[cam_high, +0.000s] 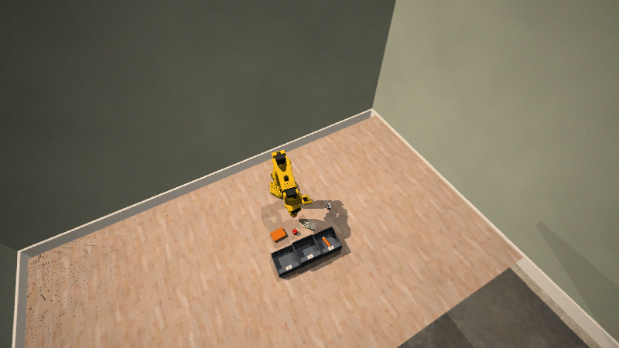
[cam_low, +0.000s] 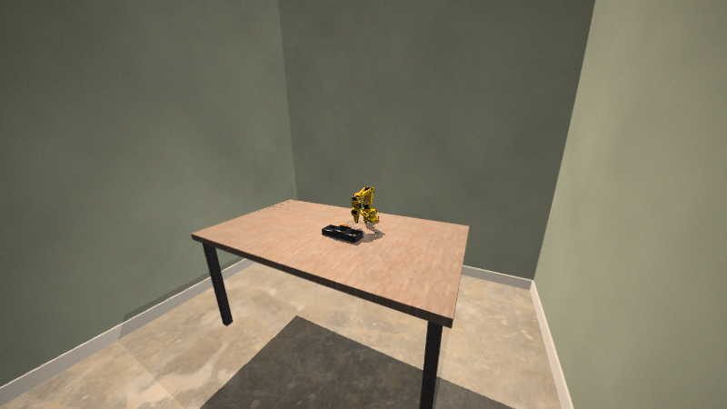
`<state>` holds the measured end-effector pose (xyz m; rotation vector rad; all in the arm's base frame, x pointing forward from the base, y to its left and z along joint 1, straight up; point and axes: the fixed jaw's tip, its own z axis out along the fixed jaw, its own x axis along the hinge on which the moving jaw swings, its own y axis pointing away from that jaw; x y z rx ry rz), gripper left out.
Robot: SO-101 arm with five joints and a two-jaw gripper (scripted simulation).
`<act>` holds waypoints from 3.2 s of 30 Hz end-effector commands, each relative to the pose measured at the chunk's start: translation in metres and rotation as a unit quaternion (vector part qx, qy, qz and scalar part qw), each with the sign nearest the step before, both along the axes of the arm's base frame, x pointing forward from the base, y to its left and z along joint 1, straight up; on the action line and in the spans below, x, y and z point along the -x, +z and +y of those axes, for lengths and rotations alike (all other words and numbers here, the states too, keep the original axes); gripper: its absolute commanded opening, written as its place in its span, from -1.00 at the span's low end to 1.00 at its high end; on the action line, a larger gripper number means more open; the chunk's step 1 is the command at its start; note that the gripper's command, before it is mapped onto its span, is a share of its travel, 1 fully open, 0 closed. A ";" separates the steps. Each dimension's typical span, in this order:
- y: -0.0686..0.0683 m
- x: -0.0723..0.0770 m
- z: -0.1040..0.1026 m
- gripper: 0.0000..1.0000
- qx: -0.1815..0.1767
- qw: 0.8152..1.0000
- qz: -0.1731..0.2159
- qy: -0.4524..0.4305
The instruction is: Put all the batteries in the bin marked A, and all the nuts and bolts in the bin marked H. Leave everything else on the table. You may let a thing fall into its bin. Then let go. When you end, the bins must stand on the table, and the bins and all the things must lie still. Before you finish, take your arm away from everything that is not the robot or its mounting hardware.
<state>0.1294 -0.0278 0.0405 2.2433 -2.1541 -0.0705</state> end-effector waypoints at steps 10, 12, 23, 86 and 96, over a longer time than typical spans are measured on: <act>0.014 -0.009 -0.002 -1.00 0.005 1.000 -0.031 0.002; 0.014 -0.010 -0.003 -1.00 0.005 0.999 -0.031 0.008; 0.018 -0.025 -0.015 -1.00 0.006 0.997 -0.036 0.068; 0.028 -0.082 -0.064 -1.00 0.030 0.952 -0.068 0.297; 0.028 -0.102 -0.081 -1.00 0.051 0.923 -0.083 0.372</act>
